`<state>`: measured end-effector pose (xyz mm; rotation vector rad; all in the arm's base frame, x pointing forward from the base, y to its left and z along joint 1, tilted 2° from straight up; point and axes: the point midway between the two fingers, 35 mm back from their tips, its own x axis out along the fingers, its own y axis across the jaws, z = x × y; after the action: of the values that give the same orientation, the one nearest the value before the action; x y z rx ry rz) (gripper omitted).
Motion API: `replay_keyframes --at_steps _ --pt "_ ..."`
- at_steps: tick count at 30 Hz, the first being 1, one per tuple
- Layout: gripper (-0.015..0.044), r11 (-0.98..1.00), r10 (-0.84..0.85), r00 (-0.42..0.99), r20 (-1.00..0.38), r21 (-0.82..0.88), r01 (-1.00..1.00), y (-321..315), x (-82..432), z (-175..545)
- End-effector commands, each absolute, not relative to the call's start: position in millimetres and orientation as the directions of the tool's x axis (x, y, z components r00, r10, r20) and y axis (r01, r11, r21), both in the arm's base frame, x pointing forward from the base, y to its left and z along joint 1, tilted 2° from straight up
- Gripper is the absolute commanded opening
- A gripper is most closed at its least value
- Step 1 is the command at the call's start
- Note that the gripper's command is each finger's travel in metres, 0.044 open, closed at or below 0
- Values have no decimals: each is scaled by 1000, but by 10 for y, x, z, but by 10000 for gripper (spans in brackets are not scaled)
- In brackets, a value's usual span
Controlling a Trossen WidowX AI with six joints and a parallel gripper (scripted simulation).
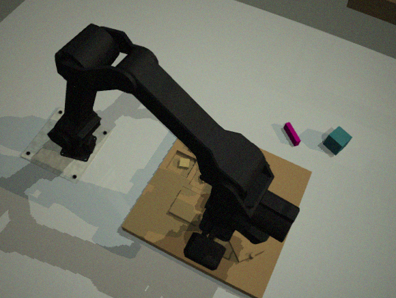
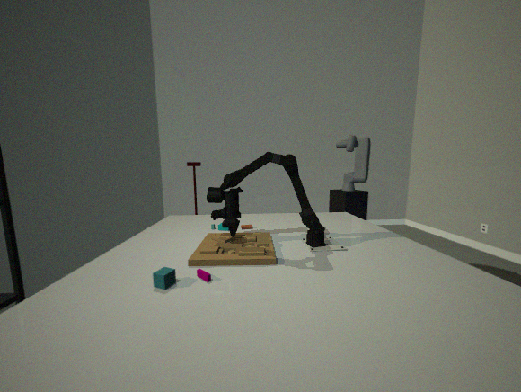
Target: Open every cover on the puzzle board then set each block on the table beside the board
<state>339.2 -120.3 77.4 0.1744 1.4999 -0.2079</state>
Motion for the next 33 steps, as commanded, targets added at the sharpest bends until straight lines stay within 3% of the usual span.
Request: replay_keyframes --at_steps 1,33 --pt "0 969 -29 60 -998 -14 247 -1146 3421 774" --pt "0 969 -27 62 -998 -11 247 -901 3665 786"
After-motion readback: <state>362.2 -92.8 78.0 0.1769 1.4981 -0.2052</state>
